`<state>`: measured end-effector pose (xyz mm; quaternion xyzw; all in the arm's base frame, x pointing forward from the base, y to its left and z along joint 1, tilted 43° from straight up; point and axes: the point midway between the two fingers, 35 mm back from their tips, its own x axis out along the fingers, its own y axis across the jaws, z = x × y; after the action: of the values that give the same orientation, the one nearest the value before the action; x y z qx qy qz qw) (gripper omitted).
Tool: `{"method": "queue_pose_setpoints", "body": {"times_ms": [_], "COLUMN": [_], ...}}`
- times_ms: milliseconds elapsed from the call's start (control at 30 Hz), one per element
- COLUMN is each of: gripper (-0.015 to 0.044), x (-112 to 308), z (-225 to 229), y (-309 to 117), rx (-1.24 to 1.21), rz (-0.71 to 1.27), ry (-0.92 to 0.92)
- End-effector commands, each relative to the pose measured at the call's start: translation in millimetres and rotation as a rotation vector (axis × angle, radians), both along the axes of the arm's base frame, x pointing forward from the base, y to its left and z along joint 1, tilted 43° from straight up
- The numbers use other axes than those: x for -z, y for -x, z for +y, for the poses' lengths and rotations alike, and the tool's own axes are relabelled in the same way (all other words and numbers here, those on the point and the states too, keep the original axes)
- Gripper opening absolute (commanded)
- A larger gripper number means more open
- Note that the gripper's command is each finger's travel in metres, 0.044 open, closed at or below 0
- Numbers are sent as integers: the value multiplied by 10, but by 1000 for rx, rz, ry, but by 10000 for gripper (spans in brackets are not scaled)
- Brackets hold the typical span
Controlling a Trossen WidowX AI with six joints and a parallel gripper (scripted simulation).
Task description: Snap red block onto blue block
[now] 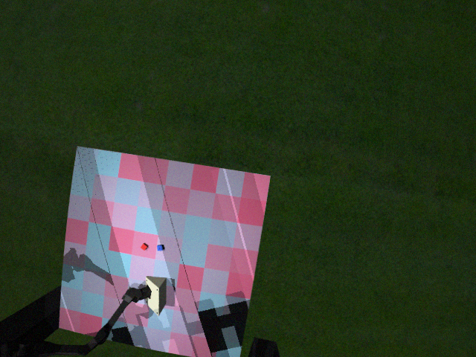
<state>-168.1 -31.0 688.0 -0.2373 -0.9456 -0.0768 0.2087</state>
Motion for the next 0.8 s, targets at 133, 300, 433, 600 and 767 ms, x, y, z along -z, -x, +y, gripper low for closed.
{"method": "queue_pose_setpoints", "body": {"times_ms": [133, 300, 433, 600, 767], "gripper": [440, 440, 440, 440, 440], "x": [-55, -47, -30, 133, 290], "z": [190, 966, 1309, 1868, 2251], "y": [-134, -553, -828, -1347, -1888], "rx": [-34, 5, 30, 63, 100], "rz": [109, 318, 458, 683, 908], "ry": [110, 381, 479, 676, 781]}}
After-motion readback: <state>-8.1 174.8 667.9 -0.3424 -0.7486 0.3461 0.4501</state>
